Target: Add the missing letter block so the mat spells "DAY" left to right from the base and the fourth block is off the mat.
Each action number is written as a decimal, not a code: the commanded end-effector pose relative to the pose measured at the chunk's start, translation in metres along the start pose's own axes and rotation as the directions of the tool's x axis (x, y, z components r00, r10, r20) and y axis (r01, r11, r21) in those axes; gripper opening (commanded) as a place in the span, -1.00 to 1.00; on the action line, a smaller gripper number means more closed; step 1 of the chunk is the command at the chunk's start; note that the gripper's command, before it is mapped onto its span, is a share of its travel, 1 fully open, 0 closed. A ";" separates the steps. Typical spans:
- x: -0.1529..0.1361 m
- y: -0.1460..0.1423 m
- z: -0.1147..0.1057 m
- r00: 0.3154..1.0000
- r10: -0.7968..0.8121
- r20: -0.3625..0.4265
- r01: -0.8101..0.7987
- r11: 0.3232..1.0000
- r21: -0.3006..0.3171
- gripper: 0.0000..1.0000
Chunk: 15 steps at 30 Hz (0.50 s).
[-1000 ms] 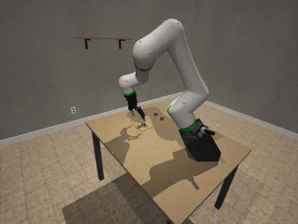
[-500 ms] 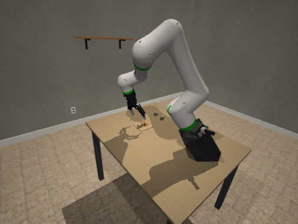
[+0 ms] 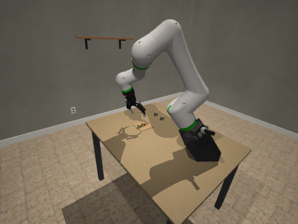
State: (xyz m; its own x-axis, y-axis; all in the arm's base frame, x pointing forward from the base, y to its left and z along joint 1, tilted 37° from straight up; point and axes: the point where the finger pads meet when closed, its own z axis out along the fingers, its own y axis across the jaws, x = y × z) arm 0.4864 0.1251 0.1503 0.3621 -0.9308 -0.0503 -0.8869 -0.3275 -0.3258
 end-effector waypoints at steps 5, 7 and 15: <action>0.001 0.000 -0.001 1.000 -0.008 0.000 0.008 1.000 -0.003 1.00; 0.011 -0.004 -0.010 0.993 -0.114 -0.007 0.114 0.993 -0.032 1.00; 0.011 -0.004 -0.010 0.993 -0.114 -0.007 0.114 0.993 -0.032 1.00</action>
State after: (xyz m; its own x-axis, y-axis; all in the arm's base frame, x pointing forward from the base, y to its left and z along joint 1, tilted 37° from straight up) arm 0.4908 0.1152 0.1605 0.4552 -0.8904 -0.0068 -0.8501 -0.4323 -0.3007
